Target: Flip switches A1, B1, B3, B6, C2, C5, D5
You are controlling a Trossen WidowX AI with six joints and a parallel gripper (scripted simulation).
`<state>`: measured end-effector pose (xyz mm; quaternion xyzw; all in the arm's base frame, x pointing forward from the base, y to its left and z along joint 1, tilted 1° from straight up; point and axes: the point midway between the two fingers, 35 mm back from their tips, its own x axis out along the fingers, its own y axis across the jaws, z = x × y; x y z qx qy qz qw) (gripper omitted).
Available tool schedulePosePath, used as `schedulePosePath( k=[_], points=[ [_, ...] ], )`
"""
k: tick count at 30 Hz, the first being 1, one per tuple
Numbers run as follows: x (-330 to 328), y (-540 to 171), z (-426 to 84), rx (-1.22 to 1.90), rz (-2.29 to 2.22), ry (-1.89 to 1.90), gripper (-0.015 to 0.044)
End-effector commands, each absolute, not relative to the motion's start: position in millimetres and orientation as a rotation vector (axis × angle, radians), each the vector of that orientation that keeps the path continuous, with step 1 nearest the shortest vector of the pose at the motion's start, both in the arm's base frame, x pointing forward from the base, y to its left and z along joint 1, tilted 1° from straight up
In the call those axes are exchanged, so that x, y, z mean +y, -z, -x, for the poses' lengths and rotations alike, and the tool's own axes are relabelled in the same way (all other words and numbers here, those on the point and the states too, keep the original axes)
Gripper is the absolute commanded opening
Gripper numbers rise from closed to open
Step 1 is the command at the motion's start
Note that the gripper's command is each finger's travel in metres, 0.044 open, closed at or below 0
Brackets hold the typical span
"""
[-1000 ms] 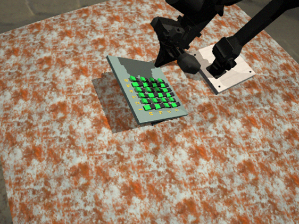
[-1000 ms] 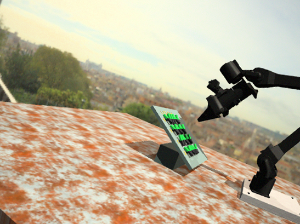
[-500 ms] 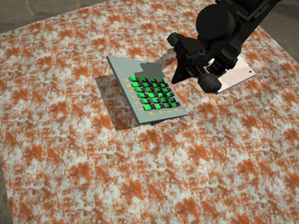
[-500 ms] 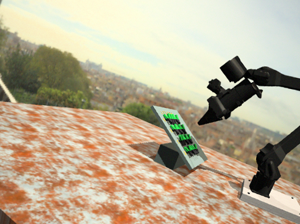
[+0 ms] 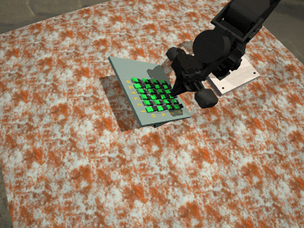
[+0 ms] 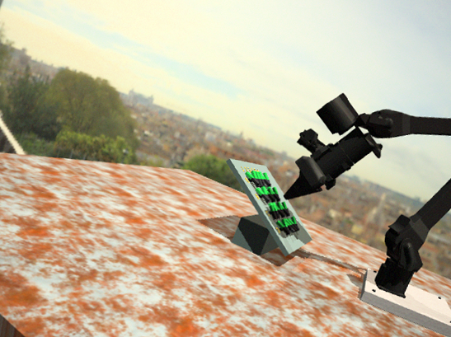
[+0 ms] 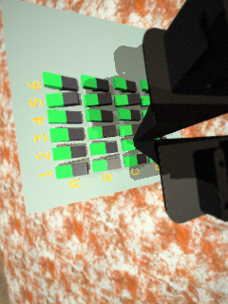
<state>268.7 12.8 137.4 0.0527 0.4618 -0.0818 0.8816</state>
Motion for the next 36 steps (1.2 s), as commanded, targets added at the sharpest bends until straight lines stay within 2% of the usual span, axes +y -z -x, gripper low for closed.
schedulePosePath(
  k=[1, 36],
  points=[
    [12, -129, -273, 0.969, -0.106, 0.166, 0.0],
    [11, -117, -281, 0.968, -0.106, 0.166, 0.0]
  ],
)
